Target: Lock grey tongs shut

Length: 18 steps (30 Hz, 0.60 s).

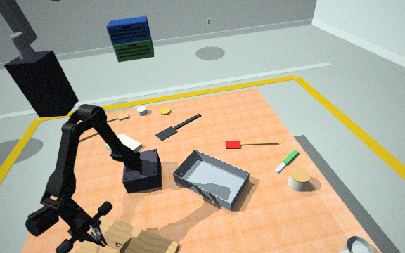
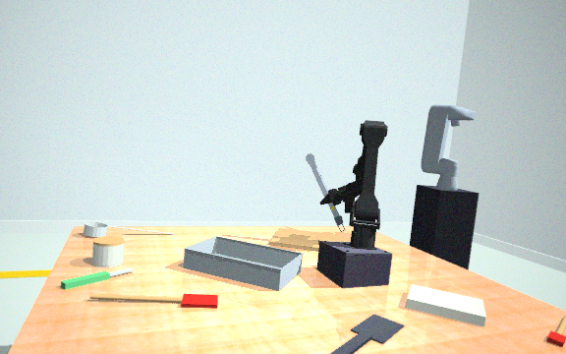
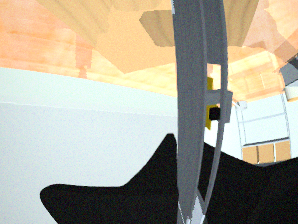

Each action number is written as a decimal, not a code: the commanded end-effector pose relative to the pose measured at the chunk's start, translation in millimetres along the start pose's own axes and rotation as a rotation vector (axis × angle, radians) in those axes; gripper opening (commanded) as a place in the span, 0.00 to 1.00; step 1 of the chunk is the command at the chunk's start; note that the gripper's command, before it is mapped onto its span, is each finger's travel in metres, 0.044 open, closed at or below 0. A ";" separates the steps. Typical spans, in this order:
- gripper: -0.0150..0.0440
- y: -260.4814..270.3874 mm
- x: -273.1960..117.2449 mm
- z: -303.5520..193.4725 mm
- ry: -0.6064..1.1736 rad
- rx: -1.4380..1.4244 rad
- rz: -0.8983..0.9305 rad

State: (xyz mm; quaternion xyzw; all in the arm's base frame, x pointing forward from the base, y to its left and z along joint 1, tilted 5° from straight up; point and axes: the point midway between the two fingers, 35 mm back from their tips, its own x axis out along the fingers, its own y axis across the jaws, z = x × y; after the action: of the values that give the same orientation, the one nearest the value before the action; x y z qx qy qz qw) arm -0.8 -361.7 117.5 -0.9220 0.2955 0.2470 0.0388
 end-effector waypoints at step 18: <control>0.00 1.5 24.0 -5.9 -0.607 0.074 -0.021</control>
State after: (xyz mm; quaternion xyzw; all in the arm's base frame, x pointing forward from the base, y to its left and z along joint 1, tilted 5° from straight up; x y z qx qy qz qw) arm 15.9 -375.7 107.2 -0.8326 0.2723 0.4584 0.1500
